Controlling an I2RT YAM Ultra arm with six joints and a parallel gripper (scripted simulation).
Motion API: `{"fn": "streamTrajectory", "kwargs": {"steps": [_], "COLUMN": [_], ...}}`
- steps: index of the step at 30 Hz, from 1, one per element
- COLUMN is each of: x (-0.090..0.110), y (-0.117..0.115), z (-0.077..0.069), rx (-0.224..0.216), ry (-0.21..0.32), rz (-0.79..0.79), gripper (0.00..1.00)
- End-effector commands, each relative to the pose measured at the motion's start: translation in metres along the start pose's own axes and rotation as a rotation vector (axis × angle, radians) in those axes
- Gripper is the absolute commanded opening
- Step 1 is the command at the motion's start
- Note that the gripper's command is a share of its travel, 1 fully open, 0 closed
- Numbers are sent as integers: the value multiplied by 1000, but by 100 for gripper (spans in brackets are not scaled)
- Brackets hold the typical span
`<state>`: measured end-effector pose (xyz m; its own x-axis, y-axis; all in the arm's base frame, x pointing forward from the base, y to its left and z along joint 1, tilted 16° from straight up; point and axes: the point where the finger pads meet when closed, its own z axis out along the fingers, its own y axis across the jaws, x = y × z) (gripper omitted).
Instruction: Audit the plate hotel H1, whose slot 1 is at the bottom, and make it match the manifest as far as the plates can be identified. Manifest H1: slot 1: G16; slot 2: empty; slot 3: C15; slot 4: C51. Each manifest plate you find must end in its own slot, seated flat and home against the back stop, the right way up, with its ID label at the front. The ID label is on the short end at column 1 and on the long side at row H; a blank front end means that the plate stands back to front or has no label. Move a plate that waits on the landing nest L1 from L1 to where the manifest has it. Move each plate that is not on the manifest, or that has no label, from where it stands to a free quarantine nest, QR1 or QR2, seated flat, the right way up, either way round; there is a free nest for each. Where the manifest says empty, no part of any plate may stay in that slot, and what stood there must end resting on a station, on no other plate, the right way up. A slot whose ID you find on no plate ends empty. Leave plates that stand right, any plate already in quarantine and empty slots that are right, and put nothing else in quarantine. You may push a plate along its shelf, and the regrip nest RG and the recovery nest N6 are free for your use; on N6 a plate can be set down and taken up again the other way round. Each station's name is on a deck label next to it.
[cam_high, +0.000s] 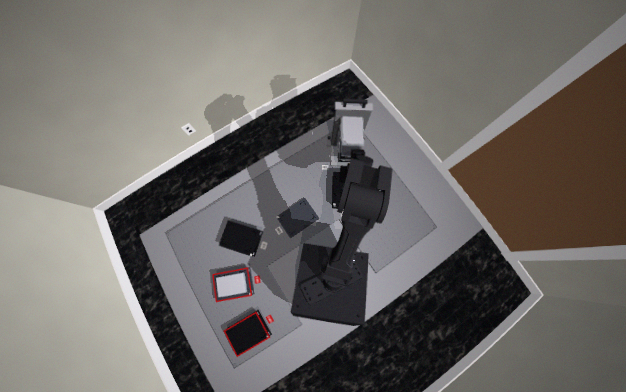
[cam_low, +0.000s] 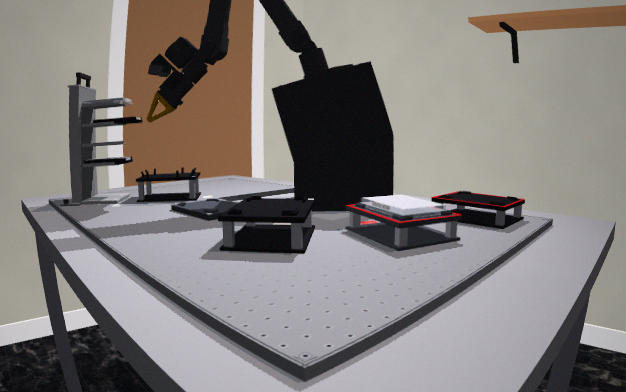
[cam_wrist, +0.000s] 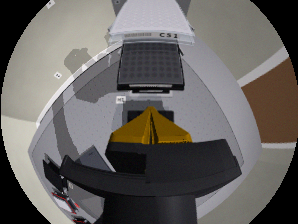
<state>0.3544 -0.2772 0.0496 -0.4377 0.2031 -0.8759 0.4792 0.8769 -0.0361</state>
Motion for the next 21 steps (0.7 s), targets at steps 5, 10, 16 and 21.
{"fn": "streamTrajectory", "kwargs": {"steps": [5,10,16,21], "x": [-9,-11,-13,-15], "y": [-1,-1,-1,-1], "z": [2,5,7,9], "rx": [2,2,2,2], "ry": [-13,-13,-14,-14], "rz": [-2,-2,-2,-2], "gripper": [0,0,0,0]}}
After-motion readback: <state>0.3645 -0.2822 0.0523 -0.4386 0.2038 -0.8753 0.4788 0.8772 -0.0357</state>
